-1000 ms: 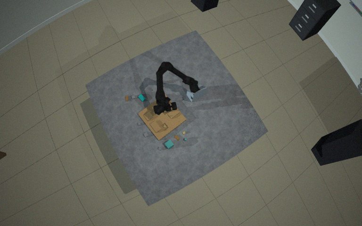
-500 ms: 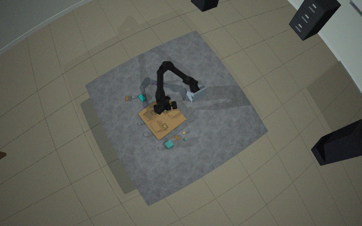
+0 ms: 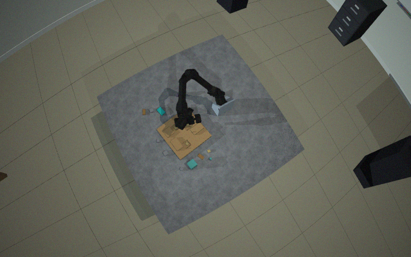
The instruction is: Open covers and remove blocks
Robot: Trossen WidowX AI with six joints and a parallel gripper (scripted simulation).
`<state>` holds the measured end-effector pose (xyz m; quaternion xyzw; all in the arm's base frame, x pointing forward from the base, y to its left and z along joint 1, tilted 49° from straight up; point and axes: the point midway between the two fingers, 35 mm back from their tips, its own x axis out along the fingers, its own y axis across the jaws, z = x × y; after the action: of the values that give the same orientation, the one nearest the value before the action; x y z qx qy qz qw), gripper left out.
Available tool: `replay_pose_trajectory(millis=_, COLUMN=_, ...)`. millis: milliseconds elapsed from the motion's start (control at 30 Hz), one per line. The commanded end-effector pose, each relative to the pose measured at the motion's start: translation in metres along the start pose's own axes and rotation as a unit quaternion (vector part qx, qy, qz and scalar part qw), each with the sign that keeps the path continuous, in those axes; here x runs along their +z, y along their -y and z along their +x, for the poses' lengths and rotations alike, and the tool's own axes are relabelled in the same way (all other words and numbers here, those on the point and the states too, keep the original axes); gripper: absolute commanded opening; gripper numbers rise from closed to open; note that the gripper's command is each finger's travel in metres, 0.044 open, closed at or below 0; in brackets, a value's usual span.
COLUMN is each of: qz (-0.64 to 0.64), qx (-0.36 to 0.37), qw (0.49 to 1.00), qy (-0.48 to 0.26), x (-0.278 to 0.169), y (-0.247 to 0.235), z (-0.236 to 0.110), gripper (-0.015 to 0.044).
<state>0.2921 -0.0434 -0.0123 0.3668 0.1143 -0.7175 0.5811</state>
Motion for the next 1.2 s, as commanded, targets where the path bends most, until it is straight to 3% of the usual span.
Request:
replay_pose_trajectory(millis=0, qz=0.004, qx=-0.001, qw=1.0, qy=-0.003, x=-0.001, y=-0.002, z=-0.012, gripper=0.008)
replay_pose_trajectory(millis=433, qz=0.004, qx=-0.001, qw=1.0, qy=-0.004, x=-0.002, y=0.0, z=-0.038, gripper=0.008)
replay_pose_trajectory(millis=1167, qz=0.0, qx=-0.004, qw=1.0, qy=-0.022, x=-0.077, y=0.041, z=-0.051, gripper=0.008)
